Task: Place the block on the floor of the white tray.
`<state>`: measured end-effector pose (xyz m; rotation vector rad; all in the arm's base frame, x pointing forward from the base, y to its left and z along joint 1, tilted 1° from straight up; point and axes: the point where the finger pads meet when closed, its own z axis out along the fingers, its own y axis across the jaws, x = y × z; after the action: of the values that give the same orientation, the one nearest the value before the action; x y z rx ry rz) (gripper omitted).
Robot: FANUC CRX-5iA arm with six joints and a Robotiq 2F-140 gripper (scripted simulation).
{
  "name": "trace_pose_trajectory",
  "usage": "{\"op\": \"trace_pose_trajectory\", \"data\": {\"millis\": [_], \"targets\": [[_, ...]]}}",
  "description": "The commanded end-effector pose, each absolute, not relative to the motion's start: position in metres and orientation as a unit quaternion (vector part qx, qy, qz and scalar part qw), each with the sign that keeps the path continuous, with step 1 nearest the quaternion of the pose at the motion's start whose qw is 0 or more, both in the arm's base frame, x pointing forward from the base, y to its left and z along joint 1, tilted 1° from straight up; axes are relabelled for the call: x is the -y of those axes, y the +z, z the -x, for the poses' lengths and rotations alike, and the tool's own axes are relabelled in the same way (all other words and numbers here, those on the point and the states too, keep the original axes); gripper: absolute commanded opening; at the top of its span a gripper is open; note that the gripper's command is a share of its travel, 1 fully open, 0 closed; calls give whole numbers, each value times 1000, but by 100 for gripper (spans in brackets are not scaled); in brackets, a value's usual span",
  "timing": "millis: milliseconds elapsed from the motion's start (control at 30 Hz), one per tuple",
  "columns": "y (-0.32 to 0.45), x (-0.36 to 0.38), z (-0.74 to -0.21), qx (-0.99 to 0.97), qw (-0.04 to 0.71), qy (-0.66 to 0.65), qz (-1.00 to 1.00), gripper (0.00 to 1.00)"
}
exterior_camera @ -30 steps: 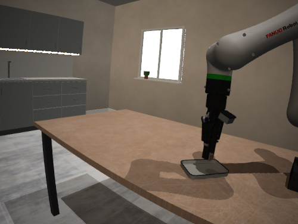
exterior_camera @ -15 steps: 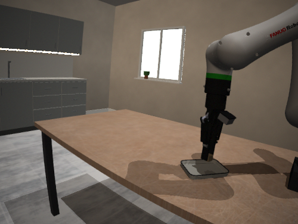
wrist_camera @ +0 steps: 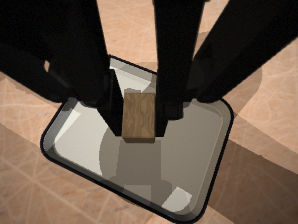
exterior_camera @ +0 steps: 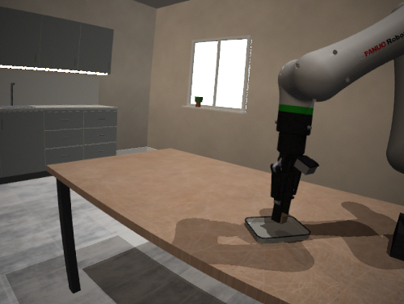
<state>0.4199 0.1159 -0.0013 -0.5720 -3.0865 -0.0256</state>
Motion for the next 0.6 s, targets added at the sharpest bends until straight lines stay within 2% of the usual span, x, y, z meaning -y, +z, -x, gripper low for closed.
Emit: {"op": "trace_pose_trajectory", "data": {"millis": [0, 567], "targets": [[-3, -116, -421, 983, 0, -9, 182, 10], [-28, -118, -422, 983, 0, -9, 182, 10]]}}
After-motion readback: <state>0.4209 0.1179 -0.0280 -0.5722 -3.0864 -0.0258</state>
